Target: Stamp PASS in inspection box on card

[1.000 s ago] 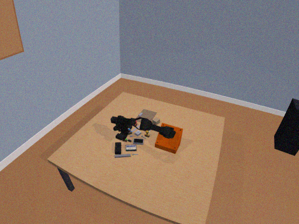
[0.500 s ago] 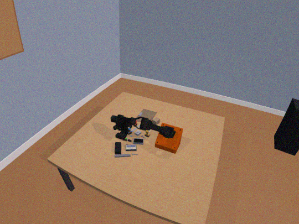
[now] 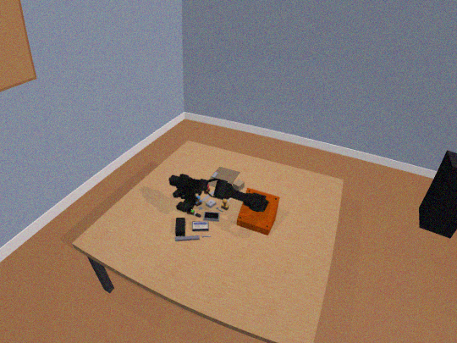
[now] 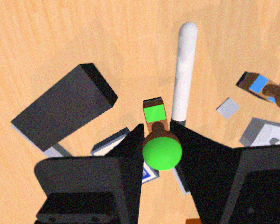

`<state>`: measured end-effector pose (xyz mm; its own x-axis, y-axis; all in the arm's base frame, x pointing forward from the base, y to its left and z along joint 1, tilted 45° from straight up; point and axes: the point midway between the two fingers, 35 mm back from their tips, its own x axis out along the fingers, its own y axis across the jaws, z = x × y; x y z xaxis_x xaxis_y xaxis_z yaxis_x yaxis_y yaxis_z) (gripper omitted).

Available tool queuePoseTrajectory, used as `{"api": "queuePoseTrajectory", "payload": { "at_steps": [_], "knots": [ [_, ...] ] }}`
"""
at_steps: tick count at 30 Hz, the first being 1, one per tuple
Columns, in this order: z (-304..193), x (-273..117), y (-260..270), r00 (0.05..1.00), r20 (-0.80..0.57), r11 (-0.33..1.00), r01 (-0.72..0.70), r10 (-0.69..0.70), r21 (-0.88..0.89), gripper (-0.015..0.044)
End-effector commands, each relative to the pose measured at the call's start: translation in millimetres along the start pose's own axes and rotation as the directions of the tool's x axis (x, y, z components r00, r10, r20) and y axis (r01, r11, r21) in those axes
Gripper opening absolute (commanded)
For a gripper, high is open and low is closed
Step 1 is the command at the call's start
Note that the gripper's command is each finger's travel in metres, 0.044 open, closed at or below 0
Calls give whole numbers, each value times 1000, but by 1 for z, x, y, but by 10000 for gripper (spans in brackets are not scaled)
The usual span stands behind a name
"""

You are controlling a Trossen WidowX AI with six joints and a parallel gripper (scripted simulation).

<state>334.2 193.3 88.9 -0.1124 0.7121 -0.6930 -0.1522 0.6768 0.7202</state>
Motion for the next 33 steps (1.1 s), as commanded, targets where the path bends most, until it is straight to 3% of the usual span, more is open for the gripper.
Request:
{"api": "queuePoseTrajectory", "payload": {
  "at_steps": [1,33],
  "knots": [
    [0,-3,1,1000,1,1000,-6,6,-3,0],
    [0,-18,1,1000,1,1000,-13,13,-3,0]
  ]
}}
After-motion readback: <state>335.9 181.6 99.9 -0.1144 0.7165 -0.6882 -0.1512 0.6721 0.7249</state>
